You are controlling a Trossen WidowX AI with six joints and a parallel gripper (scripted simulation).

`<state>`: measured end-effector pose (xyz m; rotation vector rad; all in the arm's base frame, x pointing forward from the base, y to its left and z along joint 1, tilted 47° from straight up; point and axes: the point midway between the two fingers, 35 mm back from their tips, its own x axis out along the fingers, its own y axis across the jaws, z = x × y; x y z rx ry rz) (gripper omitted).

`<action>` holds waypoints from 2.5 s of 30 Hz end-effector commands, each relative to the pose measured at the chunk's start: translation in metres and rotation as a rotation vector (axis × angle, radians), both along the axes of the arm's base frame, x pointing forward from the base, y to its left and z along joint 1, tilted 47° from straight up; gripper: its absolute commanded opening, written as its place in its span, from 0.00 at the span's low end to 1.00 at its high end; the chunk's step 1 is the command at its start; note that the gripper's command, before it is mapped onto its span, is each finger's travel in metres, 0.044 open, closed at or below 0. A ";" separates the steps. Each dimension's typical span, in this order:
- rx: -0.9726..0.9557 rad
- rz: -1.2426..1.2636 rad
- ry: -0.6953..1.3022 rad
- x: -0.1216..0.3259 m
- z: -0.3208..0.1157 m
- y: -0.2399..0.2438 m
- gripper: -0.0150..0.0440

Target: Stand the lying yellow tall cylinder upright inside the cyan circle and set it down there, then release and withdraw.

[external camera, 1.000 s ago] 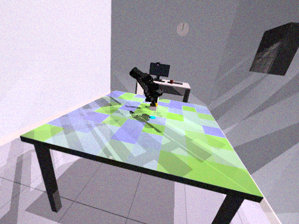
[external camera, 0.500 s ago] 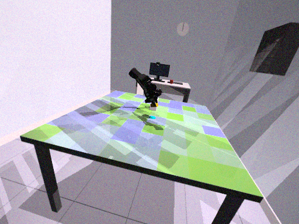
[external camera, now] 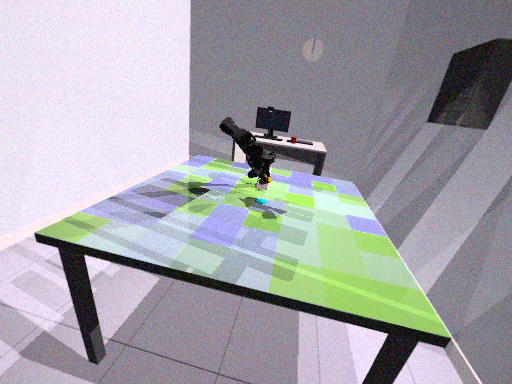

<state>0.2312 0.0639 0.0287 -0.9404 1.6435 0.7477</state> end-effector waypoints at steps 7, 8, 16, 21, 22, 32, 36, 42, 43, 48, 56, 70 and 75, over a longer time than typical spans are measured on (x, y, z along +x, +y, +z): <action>0.082 0.000 -0.012 -0.003 -0.001 -0.001 0.43; 0.090 0.000 -0.014 -0.003 -0.001 -0.001 0.43; 0.146 0.003 -0.030 -0.003 -0.002 -0.001 0.43; 0.180 0.006 -0.043 -0.003 -0.001 -0.001 0.43; 0.187 0.007 -0.045 -0.003 -0.001 -0.001 0.43; 0.255 0.016 -0.074 -0.003 -0.001 -0.002 0.43; 0.281 0.020 -0.087 -0.002 -0.001 -0.002 0.43; 0.320 0.027 -0.108 -0.002 0.000 -0.002 0.43; 0.326 0.029 -0.111 -0.002 0.000 -0.002 0.43; 0.358 0.036 -0.130 -0.002 0.001 -0.002 0.43; 0.406 0.049 -0.163 -0.001 0.002 -0.002 0.43; 0.486 0.077 -0.227 0.000 0.006 -0.002 0.43; 0.513 0.089 -0.252 0.001 0.007 -0.003 0.43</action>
